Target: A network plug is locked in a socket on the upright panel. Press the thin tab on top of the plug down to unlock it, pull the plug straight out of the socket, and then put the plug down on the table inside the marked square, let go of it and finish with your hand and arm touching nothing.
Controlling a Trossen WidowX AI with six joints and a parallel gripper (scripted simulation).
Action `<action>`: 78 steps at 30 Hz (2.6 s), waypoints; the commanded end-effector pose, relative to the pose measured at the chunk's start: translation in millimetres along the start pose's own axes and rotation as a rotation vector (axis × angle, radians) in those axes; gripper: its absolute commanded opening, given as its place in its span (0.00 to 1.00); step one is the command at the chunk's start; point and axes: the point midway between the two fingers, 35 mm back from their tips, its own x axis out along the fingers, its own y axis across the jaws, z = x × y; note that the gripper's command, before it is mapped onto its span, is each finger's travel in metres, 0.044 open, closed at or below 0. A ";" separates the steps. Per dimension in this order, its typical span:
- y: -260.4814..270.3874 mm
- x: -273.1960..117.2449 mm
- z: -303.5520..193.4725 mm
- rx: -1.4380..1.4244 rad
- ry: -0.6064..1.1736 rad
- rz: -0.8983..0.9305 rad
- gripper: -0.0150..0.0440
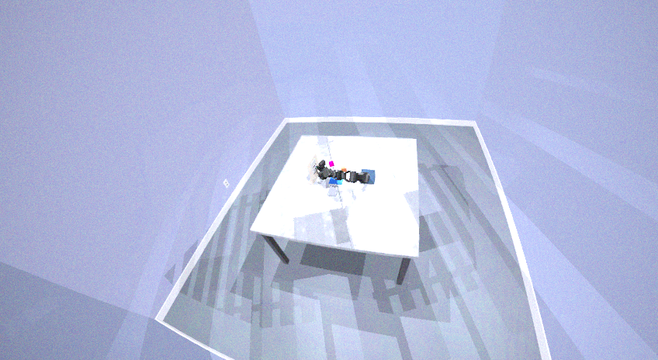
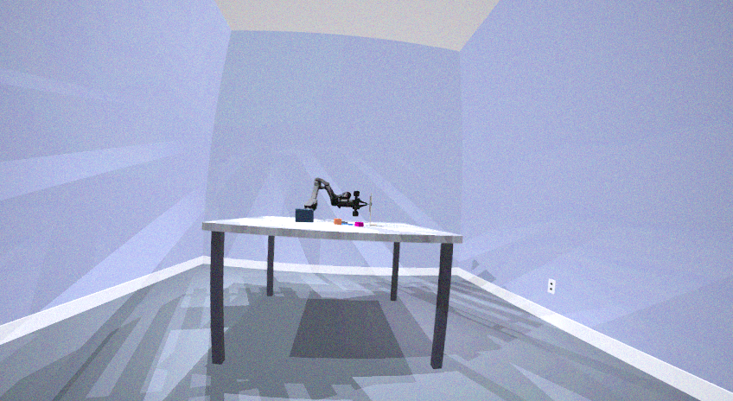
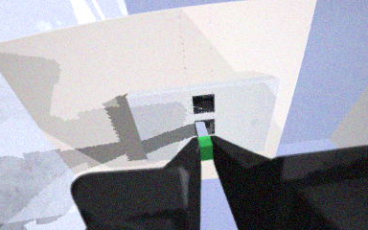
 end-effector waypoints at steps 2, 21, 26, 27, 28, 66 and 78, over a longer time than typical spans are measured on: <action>1.0 -4.6 -1.3 -0.005 0.001 0.002 0.25; 1.0 -14.4 -2.3 -0.005 0.001 0.002 0.25; 1.0 -17.0 -2.4 -0.005 0.001 0.002 0.25; 1.0 -17.5 -2.4 -0.005 0.001 0.002 0.25; 1.0 -18.0 -2.4 -0.005 0.001 0.002 0.25; 1.1 -35.9 -3.5 -0.005 0.002 0.003 0.25; 1.1 -41.3 -3.9 -0.005 0.002 0.003 0.25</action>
